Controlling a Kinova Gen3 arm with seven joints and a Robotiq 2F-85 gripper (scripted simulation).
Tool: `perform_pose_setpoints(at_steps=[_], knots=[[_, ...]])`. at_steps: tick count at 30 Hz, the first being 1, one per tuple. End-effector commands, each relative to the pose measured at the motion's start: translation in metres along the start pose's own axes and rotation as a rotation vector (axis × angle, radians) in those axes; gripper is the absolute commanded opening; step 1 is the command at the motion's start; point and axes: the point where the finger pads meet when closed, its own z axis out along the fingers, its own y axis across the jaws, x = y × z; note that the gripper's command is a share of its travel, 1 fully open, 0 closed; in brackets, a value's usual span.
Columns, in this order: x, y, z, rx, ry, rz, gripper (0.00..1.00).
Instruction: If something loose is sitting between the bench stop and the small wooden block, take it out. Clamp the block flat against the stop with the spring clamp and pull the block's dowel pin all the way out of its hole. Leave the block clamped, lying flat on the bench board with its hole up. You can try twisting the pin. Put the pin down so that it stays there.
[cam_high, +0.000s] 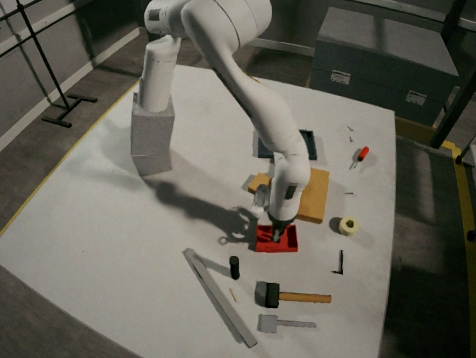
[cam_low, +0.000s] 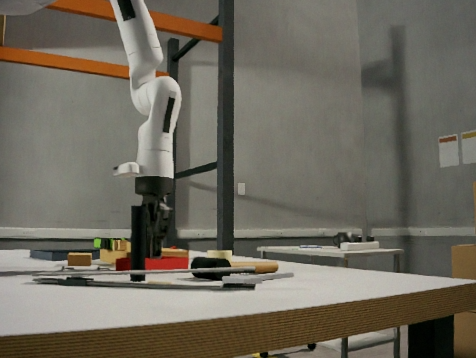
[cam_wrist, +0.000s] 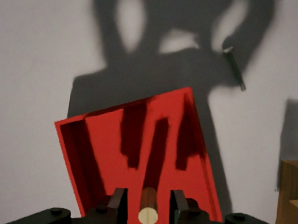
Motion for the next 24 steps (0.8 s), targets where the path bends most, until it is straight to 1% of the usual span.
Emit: perform_pose_setpoints(at_steps=[1, 19, 24], knots=[[-0.0007, -0.0006, -0.0008, 0.001, -0.001, 0.000, 0.34], [-0.0007, -0.0006, -0.0031, 0.001, -0.001, 0.000, 0.34], [-0.0007, -0.0006, -0.0094, 0.001, -0.001, 0.000, 0.34]])
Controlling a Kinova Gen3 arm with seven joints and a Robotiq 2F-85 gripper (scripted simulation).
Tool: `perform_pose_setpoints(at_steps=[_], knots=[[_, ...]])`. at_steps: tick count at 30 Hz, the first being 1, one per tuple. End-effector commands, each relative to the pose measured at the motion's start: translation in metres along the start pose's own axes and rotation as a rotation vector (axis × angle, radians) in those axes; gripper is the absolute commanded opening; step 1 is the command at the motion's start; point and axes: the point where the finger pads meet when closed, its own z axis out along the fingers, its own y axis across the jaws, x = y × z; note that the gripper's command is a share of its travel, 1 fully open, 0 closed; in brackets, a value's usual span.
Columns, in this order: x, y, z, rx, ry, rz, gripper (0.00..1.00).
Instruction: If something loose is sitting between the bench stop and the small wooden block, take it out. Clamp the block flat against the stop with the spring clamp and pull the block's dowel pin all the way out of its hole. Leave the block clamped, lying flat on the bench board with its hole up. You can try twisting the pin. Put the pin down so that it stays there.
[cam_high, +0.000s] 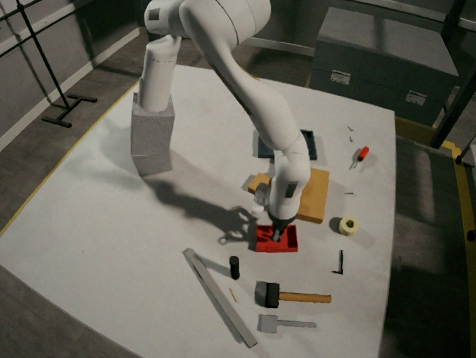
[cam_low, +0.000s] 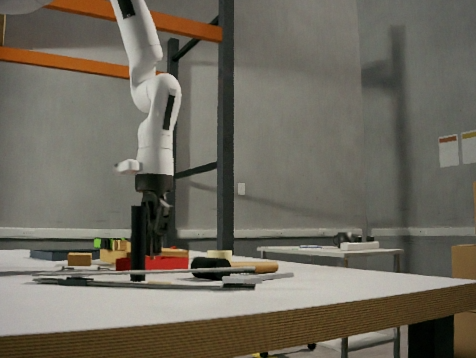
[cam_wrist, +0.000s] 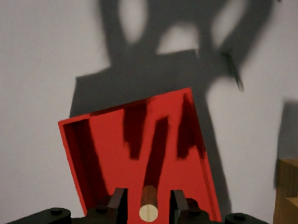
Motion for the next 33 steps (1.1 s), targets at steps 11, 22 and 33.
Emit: perform_pose_setpoints(at_steps=[11, 22, 33], knots=[[-0.001, 0.000, -0.031, 0.001, -0.001, 0.000, 0.34], [-0.001, 0.000, -0.069, 0.001, -0.001, 0.000, 0.34], [-0.001, 0.000, -0.097, 0.001, -0.001, 0.000, 0.34]])
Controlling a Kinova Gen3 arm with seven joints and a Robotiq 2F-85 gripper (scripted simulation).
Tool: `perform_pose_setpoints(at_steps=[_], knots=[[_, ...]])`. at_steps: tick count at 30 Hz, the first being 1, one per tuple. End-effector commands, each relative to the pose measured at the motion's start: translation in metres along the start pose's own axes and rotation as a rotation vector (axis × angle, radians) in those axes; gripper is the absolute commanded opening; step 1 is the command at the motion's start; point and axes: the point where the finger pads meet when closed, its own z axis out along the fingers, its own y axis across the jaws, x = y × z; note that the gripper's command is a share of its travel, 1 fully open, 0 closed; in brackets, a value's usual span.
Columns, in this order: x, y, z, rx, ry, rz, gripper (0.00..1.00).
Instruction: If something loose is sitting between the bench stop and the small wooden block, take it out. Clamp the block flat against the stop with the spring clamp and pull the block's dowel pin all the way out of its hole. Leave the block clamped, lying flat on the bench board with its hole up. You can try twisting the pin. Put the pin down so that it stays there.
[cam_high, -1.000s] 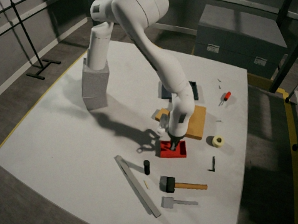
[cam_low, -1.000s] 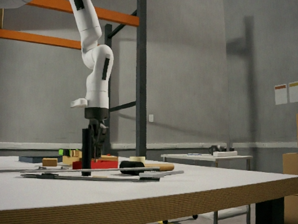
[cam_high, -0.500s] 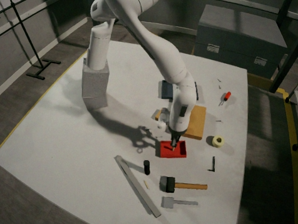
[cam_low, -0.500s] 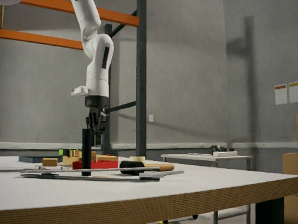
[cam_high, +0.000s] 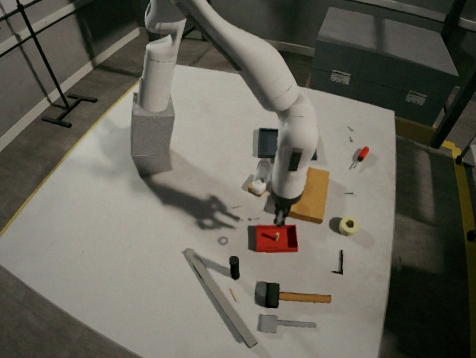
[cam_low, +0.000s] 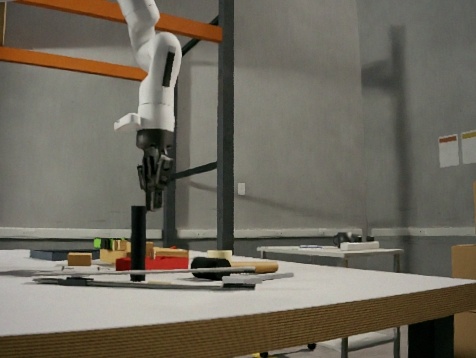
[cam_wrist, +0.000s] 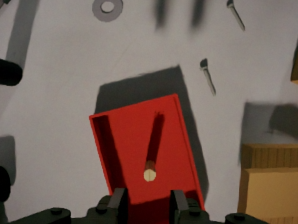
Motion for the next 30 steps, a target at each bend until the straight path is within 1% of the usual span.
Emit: perform_pose_setpoints(at_steps=[1, 6, 11, 30], knots=[[-0.001, -0.001, -0.011, 0.001, -0.001, 0.000, 0.34], [-0.001, -0.001, -0.020, 0.001, -0.001, 0.000, 0.34], [-0.001, -0.001, -0.025, 0.001, -0.001, 0.000, 0.34], [-0.001, -0.001, -0.027, 0.001, -0.001, 0.000, 0.34]])
